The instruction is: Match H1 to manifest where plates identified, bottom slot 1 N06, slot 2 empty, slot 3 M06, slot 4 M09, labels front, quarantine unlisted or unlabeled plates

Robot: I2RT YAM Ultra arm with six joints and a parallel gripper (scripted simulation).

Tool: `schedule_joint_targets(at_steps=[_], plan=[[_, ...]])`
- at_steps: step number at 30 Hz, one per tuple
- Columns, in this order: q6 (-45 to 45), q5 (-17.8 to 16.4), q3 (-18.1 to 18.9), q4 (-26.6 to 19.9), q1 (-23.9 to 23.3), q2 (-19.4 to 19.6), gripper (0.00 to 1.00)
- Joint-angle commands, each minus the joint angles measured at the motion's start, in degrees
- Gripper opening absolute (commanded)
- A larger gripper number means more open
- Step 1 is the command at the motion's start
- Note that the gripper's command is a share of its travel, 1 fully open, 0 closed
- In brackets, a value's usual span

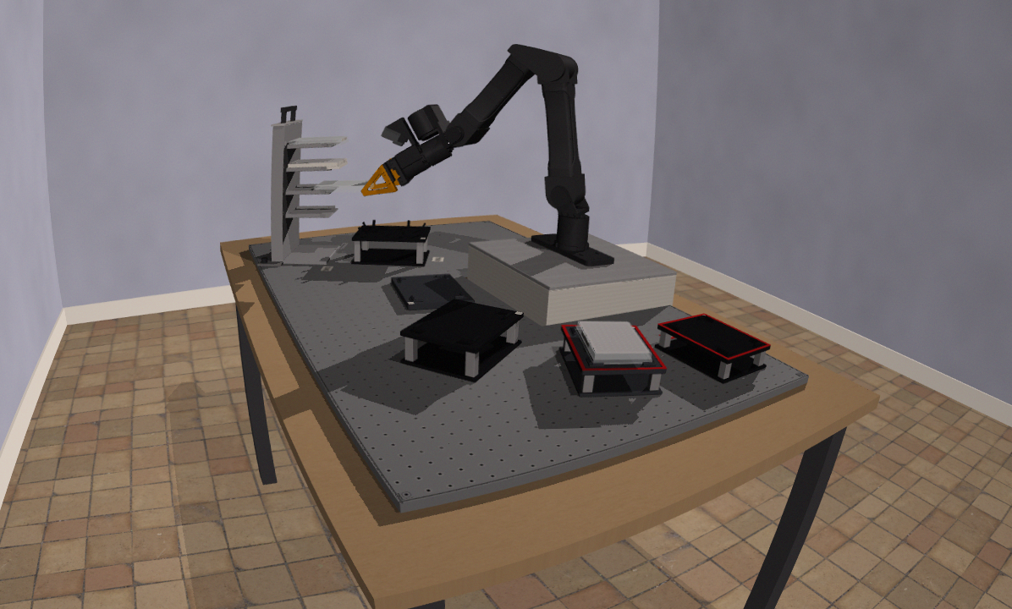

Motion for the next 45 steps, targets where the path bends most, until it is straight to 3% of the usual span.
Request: schedule_joint_targets(at_steps=[1,3,4,6,14,20,21,23,35,37,38,40,45], plan=[[-0.5,-0.9,-1.1,0.9,-0.8,-2.5,0.86],[-0.5,-0.9,-1.1,0.9,-0.8,-2.5,0.86],[-0.5,-1.0,0.6,0.9,-0.8,-2.9,0.86],[-0.7,-1.2,-1.9,0.9,-1.1,-3.2,0.86],[-1.2,-2.0,-4.1,0.4,-2.0,-5.2,0.86],[-1.5,-2.3,-5.1,0.1,-2.5,-6.2,0.86],[-1.6,-2.5,-3.1,0.2,-2.5,-6.6,0.86],[-1.7,-2.7,-5.9,0.4,-2.9,-6.9,0.86],[-2.7,-3.9,-8.7,-0.6,-4.4,-10.0,0.86],[-2.7,-3.9,-8.7,-0.6,-4.4,-10.0,0.86],[-2.8,-4.0,-6.8,0.4,-4.4,-10.5,0.86],[-2.9,-4.3,-9.6,0.3,-4.8,-10.8,0.86],[-3.4,-4.8,-10.1,-0.7,-5.5,-12.1,0.86]])
